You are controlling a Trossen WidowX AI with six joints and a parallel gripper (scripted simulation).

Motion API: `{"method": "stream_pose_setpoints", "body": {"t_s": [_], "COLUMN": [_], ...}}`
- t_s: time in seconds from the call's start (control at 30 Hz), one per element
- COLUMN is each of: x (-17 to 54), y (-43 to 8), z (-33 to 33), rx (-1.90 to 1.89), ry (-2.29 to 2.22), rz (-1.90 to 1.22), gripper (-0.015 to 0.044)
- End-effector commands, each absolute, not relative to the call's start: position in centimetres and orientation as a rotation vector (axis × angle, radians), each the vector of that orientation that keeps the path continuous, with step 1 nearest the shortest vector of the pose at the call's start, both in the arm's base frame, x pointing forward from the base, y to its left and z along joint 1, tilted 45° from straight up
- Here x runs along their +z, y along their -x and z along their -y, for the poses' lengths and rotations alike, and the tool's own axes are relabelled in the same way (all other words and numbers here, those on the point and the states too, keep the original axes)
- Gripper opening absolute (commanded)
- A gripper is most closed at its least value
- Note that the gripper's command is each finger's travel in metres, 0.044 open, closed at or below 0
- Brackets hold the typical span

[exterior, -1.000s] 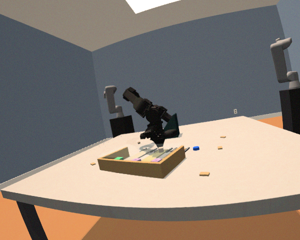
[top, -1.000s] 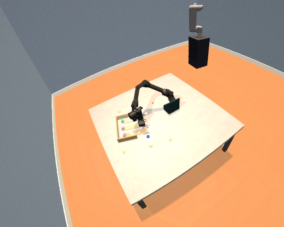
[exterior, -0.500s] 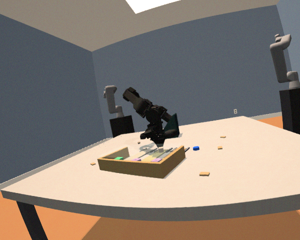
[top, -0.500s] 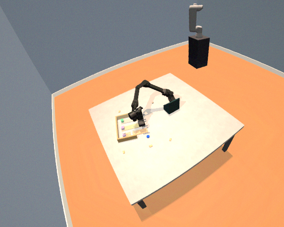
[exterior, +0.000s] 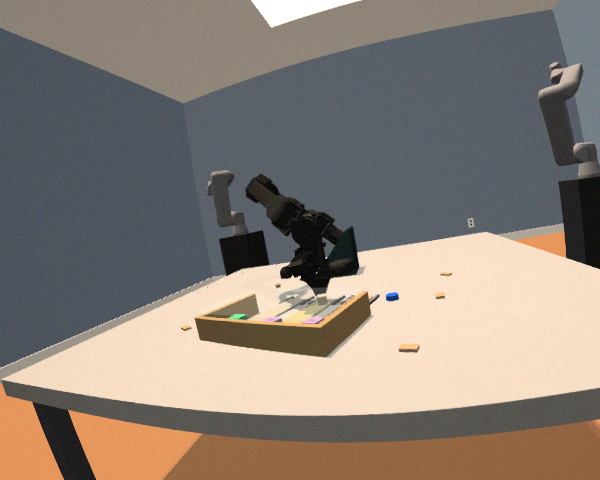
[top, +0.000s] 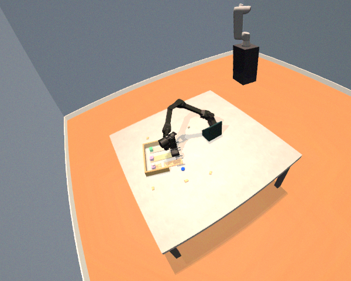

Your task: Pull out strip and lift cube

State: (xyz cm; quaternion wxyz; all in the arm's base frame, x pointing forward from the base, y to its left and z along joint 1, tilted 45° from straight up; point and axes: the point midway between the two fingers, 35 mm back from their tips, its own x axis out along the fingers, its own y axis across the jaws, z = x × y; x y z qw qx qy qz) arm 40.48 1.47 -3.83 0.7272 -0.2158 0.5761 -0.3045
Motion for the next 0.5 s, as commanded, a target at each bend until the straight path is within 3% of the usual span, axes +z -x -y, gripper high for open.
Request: {"method": "stream_pose_setpoints", "body": {"t_s": [0.0, 0.47], "x": [-3.95, -4.03], "y": [-40.52, -40.62], "z": [-1.32, -1.22], "rx": [-0.672, -0.672], "ry": [0.482, 0.482], "rz": [-1.269, -1.269], "gripper": [0.0, 0.0]}}
